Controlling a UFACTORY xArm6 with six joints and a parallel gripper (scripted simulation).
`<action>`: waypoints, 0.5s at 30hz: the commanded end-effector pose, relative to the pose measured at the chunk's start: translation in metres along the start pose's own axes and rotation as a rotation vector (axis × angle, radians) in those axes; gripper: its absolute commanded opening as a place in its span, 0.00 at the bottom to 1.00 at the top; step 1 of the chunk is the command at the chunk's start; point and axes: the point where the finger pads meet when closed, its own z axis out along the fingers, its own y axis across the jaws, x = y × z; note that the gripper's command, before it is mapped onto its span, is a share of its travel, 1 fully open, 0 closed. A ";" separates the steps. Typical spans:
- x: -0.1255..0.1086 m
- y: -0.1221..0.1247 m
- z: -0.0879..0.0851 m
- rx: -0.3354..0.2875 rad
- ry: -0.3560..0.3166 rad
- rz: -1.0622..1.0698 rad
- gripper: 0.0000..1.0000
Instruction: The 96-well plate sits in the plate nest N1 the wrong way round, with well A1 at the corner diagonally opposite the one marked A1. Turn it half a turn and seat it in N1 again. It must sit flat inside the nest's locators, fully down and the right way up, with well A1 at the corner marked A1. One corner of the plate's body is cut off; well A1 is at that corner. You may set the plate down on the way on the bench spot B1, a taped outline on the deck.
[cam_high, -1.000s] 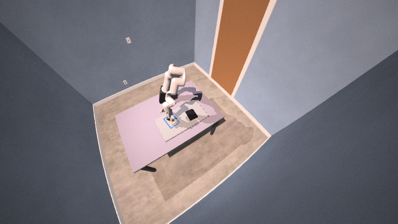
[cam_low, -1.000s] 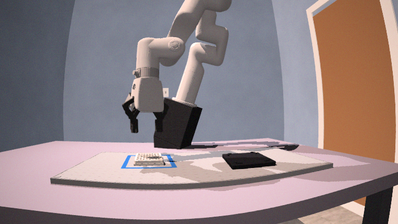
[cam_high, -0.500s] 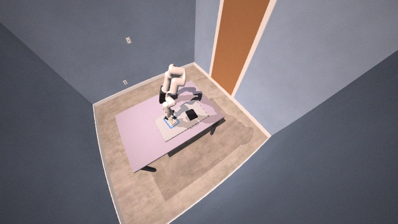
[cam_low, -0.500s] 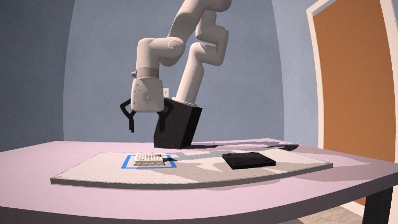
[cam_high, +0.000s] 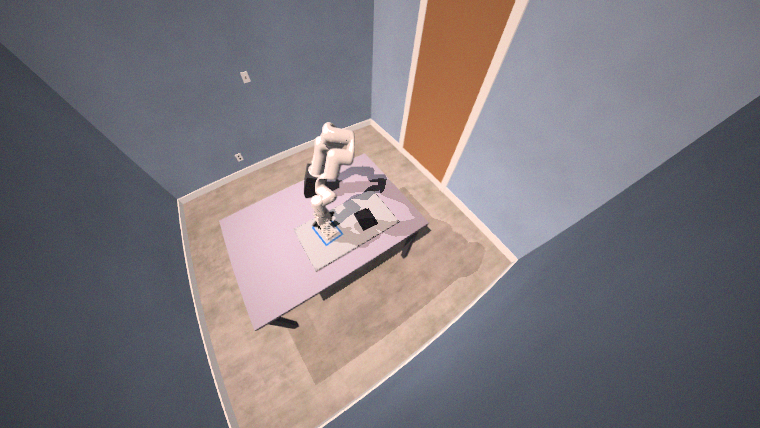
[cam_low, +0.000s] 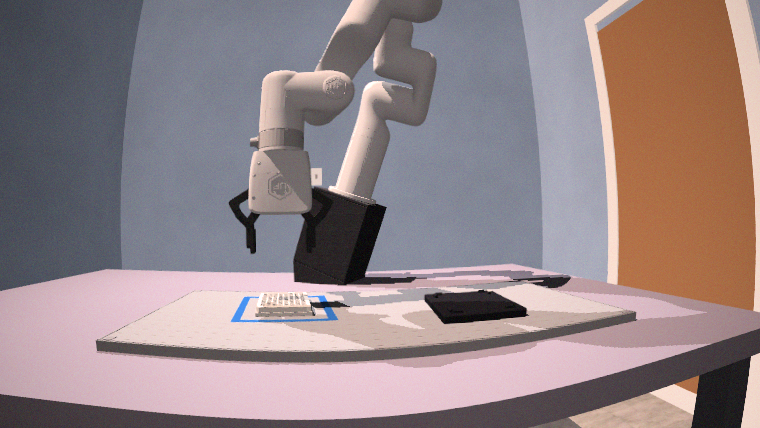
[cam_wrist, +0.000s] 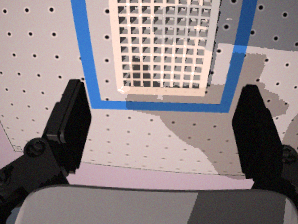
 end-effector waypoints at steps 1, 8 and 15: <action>-0.001 -0.001 -0.001 0.001 0.000 0.001 1.00; -0.001 -0.001 0.009 0.001 0.000 0.001 1.00; -0.001 -0.001 0.021 0.001 0.000 0.001 1.00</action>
